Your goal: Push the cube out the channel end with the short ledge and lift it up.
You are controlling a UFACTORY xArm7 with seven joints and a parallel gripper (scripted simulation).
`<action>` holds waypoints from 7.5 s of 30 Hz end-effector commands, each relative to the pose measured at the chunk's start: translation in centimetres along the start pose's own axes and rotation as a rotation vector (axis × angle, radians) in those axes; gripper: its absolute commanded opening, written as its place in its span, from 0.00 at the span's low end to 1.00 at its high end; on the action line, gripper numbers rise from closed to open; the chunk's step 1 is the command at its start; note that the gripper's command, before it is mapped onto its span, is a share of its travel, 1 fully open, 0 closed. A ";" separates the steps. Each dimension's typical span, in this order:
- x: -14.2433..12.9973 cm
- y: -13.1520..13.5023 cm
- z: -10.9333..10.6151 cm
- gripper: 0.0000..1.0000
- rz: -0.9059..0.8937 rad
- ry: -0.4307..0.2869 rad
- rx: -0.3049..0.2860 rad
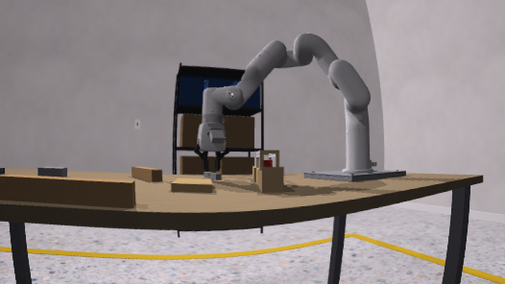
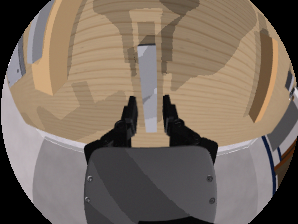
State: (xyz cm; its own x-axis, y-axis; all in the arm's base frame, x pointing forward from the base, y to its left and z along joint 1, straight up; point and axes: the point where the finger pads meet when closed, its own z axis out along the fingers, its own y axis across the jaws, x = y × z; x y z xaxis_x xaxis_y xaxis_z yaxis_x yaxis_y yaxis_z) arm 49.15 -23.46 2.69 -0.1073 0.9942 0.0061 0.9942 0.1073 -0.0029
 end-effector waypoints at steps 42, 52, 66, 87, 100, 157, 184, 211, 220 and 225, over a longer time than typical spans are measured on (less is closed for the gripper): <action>-0.1 0.2 2.3 0.00 0.000 -0.003 -0.004; -0.1 0.2 2.3 0.00 0.000 -0.003 -0.004; -0.1 0.2 1.4 0.00 0.000 -0.003 -0.004; -0.1 0.1 -9.2 0.00 0.000 -0.003 -0.004; 1.1 -7.6 -9.9 0.00 0.171 -0.001 0.000; 3.4 -18.1 -2.1 0.00 0.429 -0.002 -0.004; 5.5 -17.1 -2.1 0.00 0.429 -0.002 -0.004; 11.4 -14.3 -2.1 0.00 0.429 -0.002 -0.004; 13.8 -13.2 -2.1 0.00 0.429 -0.002 -0.004; 14.9 -12.7 -2.1 0.00 0.429 -0.002 -0.004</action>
State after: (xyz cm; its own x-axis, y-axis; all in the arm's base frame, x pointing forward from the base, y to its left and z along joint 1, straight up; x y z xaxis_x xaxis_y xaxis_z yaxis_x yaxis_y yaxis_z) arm 34.56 -10.65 4.76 0.3156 0.9489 0.0046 0.9489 -0.3156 -0.0045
